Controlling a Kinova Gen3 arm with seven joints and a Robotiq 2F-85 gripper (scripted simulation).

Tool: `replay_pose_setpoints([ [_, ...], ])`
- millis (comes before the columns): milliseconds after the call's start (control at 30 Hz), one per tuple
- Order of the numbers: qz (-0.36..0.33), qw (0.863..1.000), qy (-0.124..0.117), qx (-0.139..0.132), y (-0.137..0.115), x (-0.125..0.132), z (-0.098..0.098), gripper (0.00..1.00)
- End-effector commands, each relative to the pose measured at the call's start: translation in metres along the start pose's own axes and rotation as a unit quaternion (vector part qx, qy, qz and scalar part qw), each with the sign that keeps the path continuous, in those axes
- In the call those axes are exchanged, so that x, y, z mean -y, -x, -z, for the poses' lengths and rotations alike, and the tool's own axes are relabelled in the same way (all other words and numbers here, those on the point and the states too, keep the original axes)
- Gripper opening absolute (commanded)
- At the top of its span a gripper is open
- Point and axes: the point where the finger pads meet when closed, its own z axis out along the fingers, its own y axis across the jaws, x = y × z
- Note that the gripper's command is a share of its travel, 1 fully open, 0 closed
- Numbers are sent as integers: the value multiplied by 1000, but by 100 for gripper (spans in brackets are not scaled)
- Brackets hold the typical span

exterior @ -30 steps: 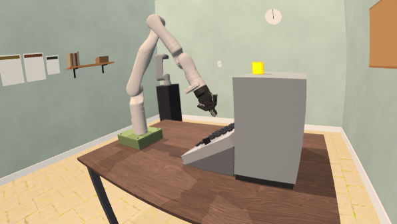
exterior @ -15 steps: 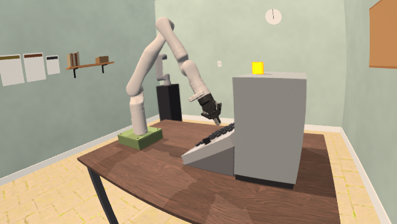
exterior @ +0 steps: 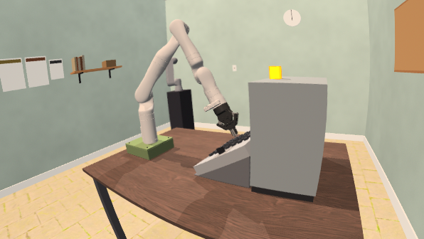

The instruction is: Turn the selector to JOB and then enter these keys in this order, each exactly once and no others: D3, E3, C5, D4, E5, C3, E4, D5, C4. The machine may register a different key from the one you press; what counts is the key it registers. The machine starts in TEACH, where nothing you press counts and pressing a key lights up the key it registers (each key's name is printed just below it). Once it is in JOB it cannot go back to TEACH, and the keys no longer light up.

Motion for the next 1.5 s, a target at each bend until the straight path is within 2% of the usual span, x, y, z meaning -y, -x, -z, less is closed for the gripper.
replay_pose_setpoints([
  [0, -7, 1000, -2, 0, -1, 2, -6, 10],
  [1467, -7, 1000, -2, 0, -1, 2, -13, 10],
])
